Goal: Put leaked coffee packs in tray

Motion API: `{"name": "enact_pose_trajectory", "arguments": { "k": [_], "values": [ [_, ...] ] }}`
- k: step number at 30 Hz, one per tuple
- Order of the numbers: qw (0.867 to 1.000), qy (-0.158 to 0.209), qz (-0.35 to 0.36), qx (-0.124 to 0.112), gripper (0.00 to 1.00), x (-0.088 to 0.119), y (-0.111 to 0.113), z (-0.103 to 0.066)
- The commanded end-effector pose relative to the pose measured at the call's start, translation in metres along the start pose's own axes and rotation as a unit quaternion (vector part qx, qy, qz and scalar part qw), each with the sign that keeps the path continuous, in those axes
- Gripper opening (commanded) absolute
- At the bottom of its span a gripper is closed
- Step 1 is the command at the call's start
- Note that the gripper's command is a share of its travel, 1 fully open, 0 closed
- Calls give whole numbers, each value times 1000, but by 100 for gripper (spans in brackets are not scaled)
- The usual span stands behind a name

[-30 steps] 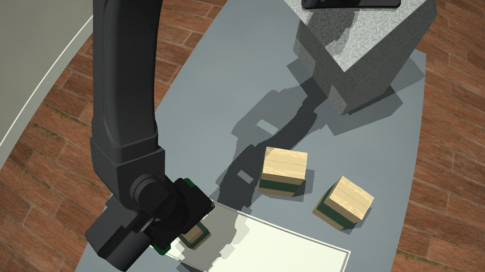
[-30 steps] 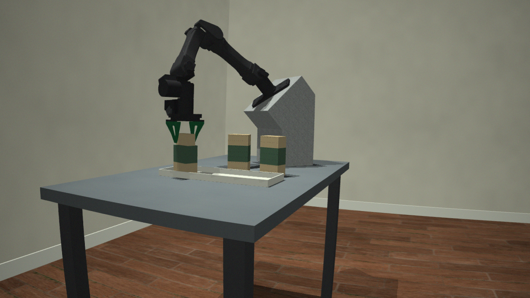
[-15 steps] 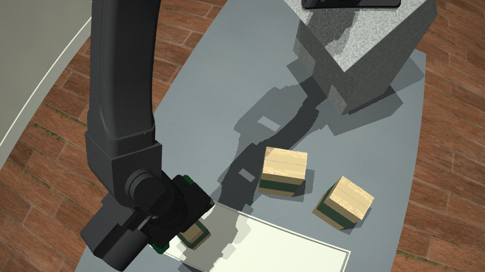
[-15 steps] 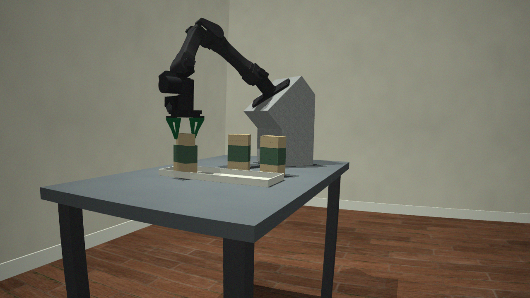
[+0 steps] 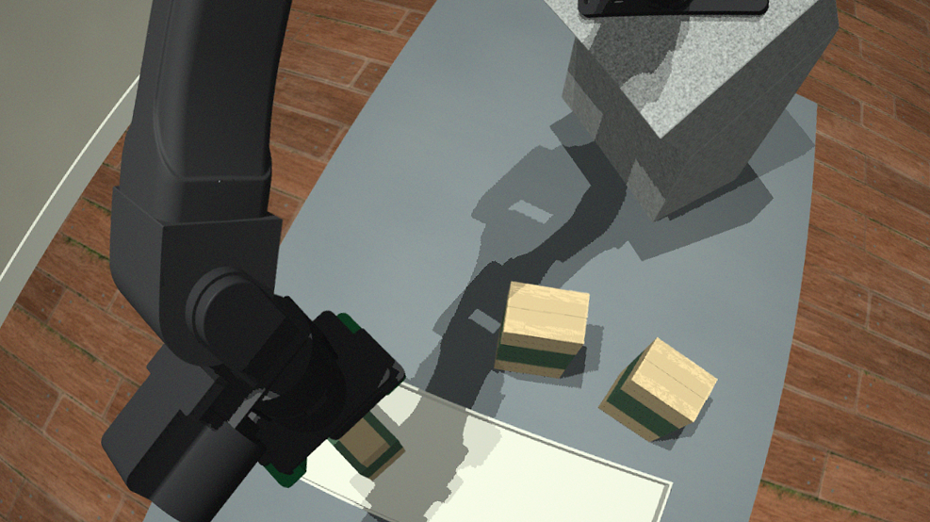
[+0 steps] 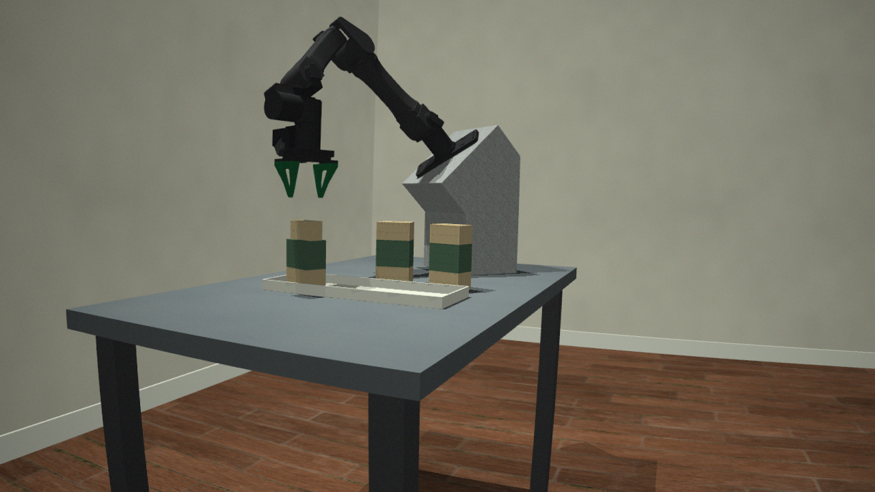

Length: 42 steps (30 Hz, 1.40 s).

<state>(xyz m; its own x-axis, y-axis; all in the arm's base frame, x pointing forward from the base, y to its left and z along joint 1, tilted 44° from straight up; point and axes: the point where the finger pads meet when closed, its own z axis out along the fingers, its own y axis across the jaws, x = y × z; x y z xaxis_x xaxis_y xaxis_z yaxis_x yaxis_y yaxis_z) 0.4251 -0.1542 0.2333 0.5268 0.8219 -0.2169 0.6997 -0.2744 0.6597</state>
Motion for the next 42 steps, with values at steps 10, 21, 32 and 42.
{"name": "enact_pose_trajectory", "arguments": {
  "k": [10,21,32,42],
  "values": [
    [998,1,-69,-7,79,23,-41,-9],
    [973,1,-232,-6,79,53,-156,-6],
    [954,-1,-299,-9,79,54,-207,-4],
    [953,-8,-302,8,79,51,-213,6]
  ]
}}
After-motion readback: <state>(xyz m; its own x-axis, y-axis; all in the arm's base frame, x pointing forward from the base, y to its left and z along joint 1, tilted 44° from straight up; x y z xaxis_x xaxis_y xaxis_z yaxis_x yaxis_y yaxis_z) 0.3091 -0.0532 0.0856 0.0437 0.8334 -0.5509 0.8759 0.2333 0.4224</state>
